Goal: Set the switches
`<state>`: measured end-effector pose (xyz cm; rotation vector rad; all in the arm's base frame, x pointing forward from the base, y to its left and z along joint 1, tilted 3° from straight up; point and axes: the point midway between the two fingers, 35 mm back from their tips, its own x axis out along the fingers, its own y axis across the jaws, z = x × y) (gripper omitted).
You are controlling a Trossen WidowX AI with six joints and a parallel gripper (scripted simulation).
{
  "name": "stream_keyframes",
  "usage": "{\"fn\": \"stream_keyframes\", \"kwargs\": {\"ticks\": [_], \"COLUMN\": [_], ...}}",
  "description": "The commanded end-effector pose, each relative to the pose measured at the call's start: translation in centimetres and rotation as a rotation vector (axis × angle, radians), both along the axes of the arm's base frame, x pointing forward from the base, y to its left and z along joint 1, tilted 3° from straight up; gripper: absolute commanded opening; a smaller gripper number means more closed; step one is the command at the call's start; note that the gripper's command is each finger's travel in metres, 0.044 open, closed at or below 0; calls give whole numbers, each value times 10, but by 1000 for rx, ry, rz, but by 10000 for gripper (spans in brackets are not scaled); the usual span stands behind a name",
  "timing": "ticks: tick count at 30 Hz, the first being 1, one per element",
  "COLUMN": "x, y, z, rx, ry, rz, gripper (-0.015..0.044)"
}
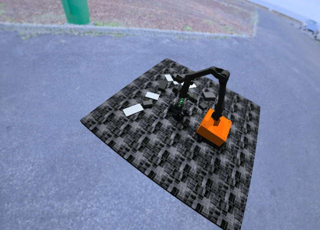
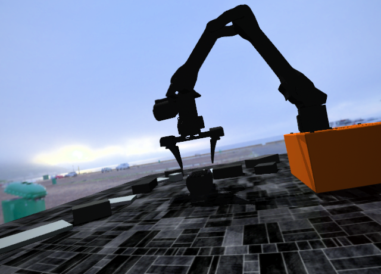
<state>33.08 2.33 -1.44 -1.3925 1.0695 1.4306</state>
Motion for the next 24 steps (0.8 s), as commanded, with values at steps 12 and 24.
{"fn": "stream_keyframes", "kwargs": {"ticks": [12,24], "x": [-2,0], "y": [2,0], "z": [2,51], "rx": [4,0], "ry": [2,2], "rz": [-8,-4], "gripper": [440,414]}}
